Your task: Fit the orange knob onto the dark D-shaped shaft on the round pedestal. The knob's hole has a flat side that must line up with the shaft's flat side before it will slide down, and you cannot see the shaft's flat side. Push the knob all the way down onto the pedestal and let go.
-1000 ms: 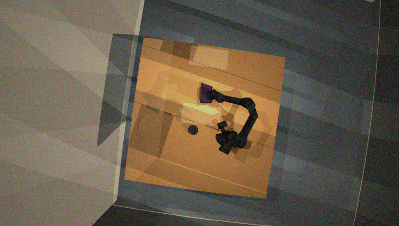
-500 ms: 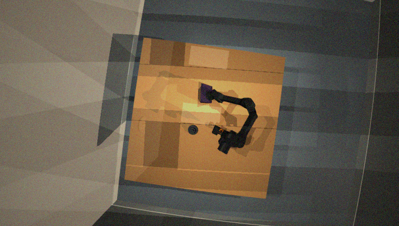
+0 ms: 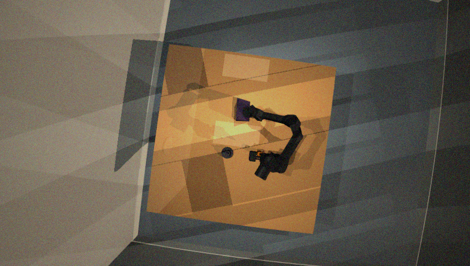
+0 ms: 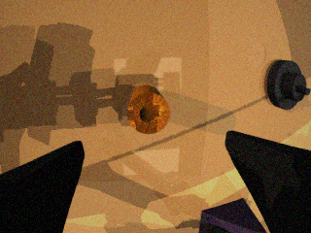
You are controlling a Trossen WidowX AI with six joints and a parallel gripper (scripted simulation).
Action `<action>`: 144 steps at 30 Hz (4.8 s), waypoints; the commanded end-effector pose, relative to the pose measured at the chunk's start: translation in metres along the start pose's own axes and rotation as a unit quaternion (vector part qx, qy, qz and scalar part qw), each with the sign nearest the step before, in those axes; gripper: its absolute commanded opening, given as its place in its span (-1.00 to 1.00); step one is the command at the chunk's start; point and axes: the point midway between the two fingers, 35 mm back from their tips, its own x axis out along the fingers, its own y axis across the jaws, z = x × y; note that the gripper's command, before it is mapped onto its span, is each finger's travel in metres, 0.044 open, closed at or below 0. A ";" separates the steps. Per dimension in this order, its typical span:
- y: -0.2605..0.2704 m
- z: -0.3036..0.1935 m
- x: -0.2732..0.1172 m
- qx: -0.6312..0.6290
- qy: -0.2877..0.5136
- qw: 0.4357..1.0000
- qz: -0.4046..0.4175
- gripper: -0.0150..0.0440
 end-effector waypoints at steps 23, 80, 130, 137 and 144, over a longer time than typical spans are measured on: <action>0.001 0.000 0.062 -0.036 0.011 0.999 0.005 1.00; -0.003 0.006 0.069 -0.050 -0.007 0.999 -0.001 -0.49; -0.101 0.024 -0.014 -0.060 -0.018 0.998 -0.018 -0.49; -0.122 0.027 -0.009 -0.056 -0.013 0.998 -0.017 -0.49; -0.144 0.029 -0.005 -0.049 -0.010 0.999 -0.017 -0.49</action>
